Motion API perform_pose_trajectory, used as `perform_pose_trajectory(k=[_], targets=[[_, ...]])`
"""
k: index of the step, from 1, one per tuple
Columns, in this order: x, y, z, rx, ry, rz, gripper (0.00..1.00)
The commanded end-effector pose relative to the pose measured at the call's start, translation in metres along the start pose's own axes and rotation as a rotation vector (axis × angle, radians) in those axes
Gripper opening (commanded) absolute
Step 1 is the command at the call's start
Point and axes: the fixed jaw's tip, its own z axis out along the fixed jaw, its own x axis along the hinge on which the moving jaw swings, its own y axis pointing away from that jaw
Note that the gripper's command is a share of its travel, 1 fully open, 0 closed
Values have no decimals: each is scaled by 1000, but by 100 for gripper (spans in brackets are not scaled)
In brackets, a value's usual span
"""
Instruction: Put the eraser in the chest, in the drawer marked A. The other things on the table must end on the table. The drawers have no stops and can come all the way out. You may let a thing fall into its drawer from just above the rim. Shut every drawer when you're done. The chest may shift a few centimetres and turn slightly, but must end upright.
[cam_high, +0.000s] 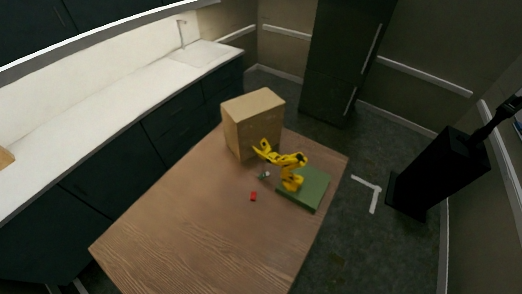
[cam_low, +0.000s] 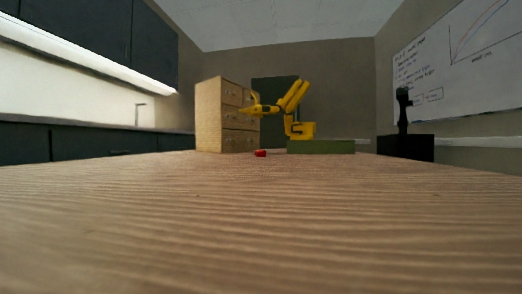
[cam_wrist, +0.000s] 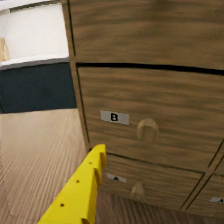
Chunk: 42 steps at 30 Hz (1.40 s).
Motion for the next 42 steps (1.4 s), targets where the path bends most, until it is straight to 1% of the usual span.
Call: perform_pose_trajectory(k=[1, 20, 28, 35, 37, 42], targets=[[5, 3, -2, -11, 21, 10, 50], [5, 3, -2, -11, 21, 10, 50], [16, 2, 2, -10, 138, 4, 50], [24, 2, 3, -10, 241, 0, 50], [24, 2, 3, -10, 241, 0, 50], [29, 2, 2, -10, 314, -3, 50]])
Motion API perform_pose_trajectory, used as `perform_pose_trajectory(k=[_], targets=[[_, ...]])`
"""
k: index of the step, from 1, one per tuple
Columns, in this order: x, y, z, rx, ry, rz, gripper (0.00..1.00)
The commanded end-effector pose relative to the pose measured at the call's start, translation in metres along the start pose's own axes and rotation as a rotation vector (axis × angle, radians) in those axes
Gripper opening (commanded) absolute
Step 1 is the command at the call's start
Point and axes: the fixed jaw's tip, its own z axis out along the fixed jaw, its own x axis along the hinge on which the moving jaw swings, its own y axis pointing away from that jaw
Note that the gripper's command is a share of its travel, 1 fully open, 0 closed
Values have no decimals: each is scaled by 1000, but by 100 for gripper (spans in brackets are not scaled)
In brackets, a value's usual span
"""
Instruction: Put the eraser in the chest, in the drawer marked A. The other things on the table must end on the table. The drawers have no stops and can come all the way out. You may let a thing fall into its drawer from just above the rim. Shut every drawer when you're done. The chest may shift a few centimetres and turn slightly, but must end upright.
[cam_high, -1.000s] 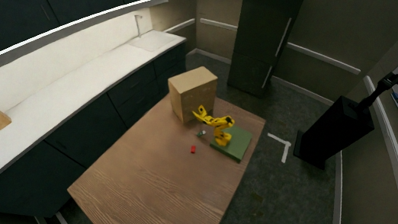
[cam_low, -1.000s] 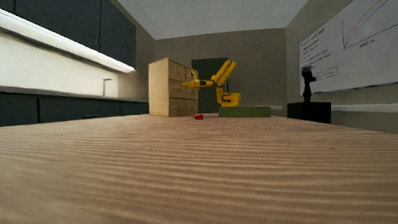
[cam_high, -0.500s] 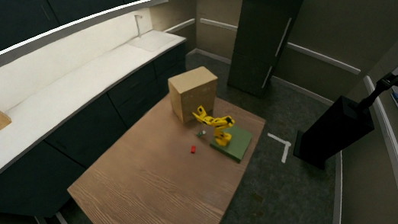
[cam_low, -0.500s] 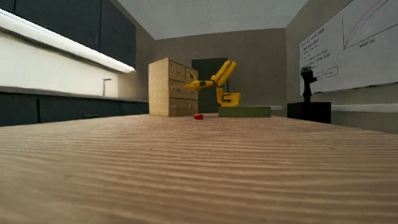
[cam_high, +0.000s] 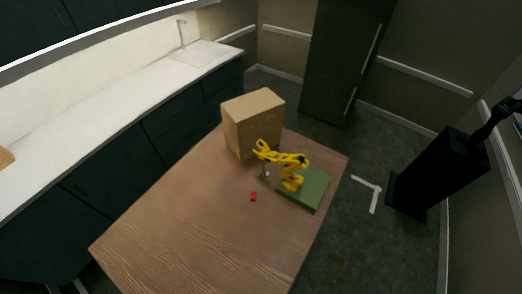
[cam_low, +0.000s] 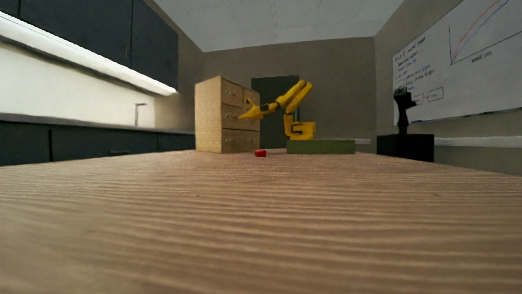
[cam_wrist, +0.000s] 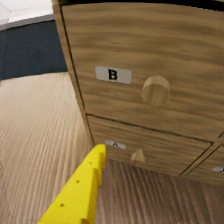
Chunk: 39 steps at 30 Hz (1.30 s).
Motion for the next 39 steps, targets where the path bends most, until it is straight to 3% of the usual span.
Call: perform_pose_trajectory(k=[1, 18, 29, 39], targets=[[1, 1, 0, -6, 52, -5, 50], [15, 1, -9, -7, 273, -13, 50], [23, 0, -21, -8, 405, -17, 50], [31, 0, -40, -10, 552, -21, 50]])
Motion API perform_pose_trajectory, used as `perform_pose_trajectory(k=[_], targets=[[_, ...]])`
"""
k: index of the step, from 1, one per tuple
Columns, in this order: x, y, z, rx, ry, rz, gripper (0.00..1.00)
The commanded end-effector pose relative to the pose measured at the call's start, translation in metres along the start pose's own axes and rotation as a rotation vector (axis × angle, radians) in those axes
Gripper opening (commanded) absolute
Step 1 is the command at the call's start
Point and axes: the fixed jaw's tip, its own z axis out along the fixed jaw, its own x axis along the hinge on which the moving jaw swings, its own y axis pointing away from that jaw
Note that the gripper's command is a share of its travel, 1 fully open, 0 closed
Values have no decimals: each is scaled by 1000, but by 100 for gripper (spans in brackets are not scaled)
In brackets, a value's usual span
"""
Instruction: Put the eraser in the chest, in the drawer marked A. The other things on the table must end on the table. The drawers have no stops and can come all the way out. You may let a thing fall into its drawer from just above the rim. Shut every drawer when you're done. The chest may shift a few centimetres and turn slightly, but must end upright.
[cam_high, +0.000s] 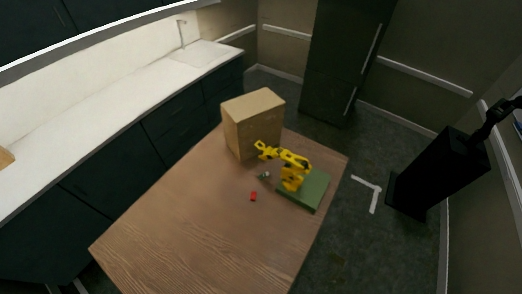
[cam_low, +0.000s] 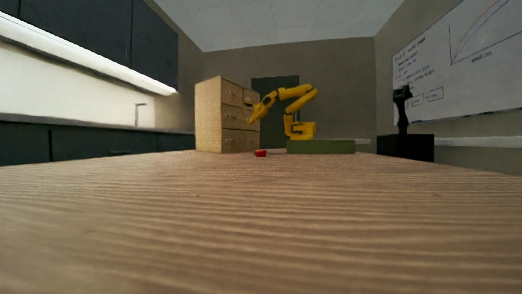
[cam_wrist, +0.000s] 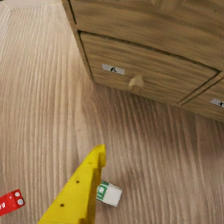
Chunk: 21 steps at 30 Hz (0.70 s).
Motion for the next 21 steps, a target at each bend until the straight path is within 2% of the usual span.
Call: perform_pose_trajectory(k=[1, 5, 7, 18, 21], targets=[[4, 0, -8, 0, 49, -8, 50], [11, 0, -15, -1, 108, -9, 50], [11, 0, -15, -1, 108, -9, 50], [32, 0, -37, -6, 269, -13, 50], [33, 0, -38, -6, 275, -13, 50]])
